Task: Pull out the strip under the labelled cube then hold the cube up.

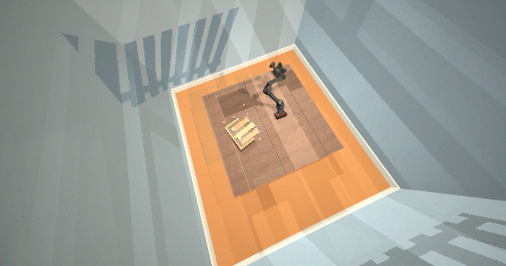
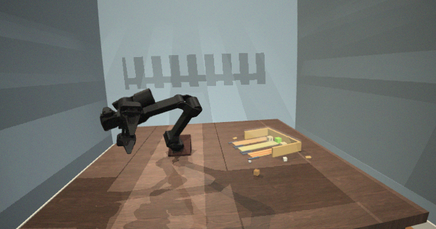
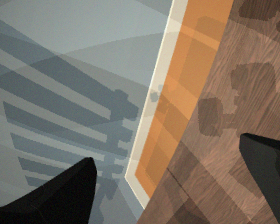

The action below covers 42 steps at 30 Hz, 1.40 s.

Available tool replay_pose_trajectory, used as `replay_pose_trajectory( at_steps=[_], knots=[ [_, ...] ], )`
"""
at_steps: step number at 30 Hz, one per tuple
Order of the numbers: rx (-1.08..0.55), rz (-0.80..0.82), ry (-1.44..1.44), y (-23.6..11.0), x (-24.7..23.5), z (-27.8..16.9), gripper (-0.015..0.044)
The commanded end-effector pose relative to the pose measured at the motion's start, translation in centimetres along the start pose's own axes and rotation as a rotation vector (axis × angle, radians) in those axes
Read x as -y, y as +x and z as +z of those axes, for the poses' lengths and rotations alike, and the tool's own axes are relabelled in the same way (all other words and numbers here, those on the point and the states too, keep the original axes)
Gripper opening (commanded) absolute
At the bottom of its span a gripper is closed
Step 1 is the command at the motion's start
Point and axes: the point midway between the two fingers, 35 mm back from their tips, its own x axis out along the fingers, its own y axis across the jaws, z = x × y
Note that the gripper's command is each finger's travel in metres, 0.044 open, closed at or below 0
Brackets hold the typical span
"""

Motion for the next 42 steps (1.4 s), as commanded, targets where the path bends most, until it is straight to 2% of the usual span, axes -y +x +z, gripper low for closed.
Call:
replay_pose_trajectory(
  at_steps=[1, 11, 19, 25, 30, 32, 42],
  knots=[
    [-0.004, 0.008, 0.001, 0.1, 0.0, 0.0, 0.04],
    [-0.126, 0.365, 0.084, 5.9, -1.8, -1.1, 0.04],
    [-0.167, 0.505, 0.187, 11.7, -1.9, -4.5, 0.04],
    [-0.201, 0.506, 0.25, 16.1, -1.5, -9.5, 0.04],
    [-0.252, 0.455, 0.265, 18.9, -1.1, -15.6, 0.04],
    [-0.344, 0.441, 0.311, 18.9, -1.6, -18.9, 0.04],
    [-0.477, 0.3, 0.185, 19.1, -0.7, -31.2, 0.04]
  ],
)
